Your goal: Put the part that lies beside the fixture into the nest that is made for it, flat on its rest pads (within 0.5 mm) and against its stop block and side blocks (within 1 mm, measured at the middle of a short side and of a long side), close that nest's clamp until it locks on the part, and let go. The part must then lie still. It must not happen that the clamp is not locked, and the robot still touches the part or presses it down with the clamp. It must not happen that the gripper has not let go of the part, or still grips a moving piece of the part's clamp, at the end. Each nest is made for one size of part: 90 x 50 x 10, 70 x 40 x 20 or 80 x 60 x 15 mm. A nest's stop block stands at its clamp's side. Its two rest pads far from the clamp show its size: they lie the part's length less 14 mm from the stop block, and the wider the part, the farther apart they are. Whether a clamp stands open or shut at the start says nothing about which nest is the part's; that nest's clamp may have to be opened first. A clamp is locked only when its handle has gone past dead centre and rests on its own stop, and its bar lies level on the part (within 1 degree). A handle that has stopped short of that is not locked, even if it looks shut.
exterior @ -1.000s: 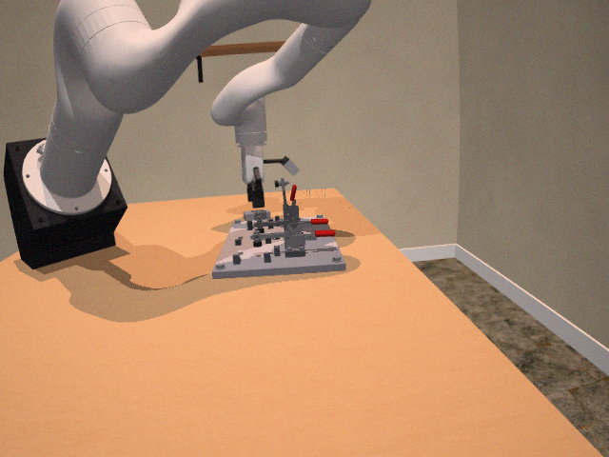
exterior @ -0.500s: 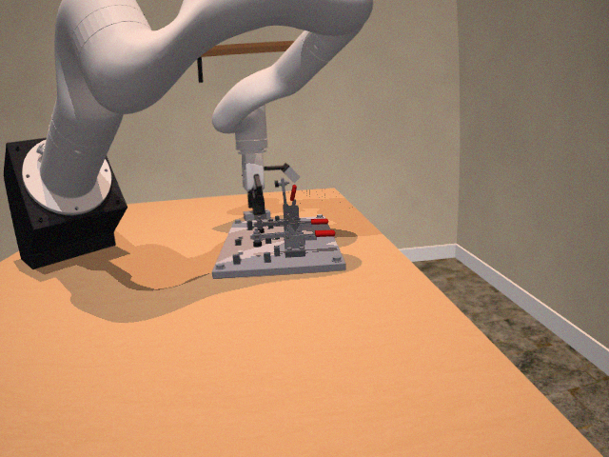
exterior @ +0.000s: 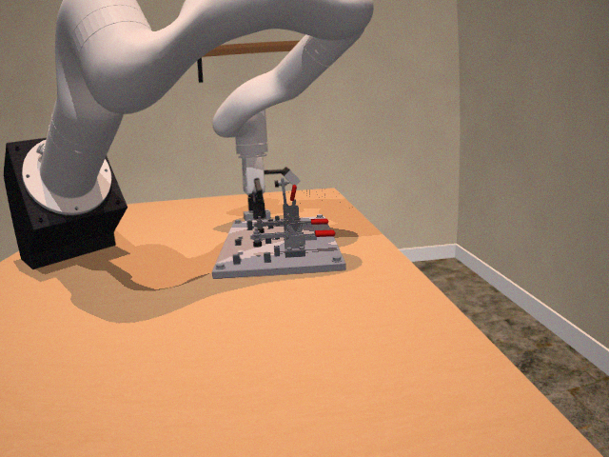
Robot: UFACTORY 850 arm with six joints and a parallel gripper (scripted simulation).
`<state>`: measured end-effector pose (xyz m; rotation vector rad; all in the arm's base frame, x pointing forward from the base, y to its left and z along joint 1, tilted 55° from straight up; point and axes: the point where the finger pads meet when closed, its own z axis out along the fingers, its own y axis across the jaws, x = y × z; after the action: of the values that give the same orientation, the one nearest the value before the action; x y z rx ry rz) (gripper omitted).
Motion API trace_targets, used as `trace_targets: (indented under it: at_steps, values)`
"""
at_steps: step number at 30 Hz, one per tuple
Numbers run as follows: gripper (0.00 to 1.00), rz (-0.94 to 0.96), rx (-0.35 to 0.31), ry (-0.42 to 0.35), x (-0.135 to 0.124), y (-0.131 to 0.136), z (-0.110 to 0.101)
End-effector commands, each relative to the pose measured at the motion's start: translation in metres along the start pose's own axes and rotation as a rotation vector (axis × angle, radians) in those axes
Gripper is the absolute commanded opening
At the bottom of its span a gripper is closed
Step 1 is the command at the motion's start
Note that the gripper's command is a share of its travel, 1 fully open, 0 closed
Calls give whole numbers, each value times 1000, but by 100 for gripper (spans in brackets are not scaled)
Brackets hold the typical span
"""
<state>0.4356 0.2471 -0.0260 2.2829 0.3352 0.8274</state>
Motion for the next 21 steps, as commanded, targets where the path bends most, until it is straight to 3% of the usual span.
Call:
trace_targets:
  at_steps: [1, 11, 12, 21]
  values:
    - [100, 0, 1, 1, 0, 0, 0]
    - [100, 0, 1, 1, 0, 0, 0]
    - [0, 0, 1, 1, 0, 0, 0]
    - [0, 0, 1, 1, 0, 0, 0]
